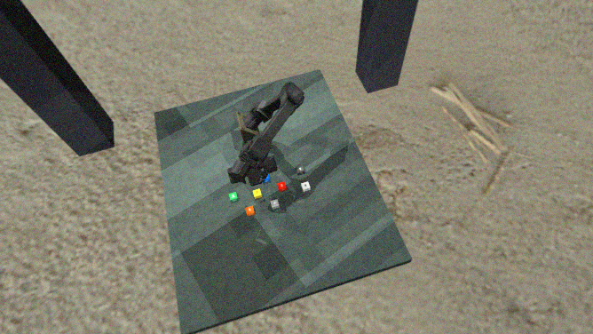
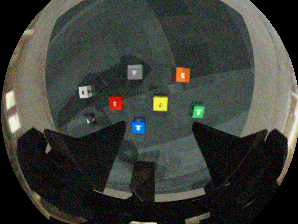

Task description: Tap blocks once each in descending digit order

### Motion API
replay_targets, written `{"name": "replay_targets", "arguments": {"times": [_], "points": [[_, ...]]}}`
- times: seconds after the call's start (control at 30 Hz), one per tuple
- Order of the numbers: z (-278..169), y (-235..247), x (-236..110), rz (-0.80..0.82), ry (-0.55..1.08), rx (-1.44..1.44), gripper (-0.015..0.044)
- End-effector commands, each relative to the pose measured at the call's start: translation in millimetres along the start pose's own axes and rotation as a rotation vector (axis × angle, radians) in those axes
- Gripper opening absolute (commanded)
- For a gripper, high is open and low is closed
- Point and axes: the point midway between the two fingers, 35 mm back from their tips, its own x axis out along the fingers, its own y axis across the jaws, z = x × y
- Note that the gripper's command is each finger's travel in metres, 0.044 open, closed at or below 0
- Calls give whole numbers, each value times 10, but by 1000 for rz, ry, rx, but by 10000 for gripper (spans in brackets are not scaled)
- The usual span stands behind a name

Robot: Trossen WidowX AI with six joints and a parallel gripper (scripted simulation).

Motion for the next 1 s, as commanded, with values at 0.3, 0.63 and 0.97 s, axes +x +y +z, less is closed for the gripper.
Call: {"name": "replay_targets", "arguments": {"times": [0.3,0.63,0.97], "points": [[-16,11,13,6,0,8,400],[-463,317,2,6,5,17,400],[-605,414,14,8,3,11,400]]}}
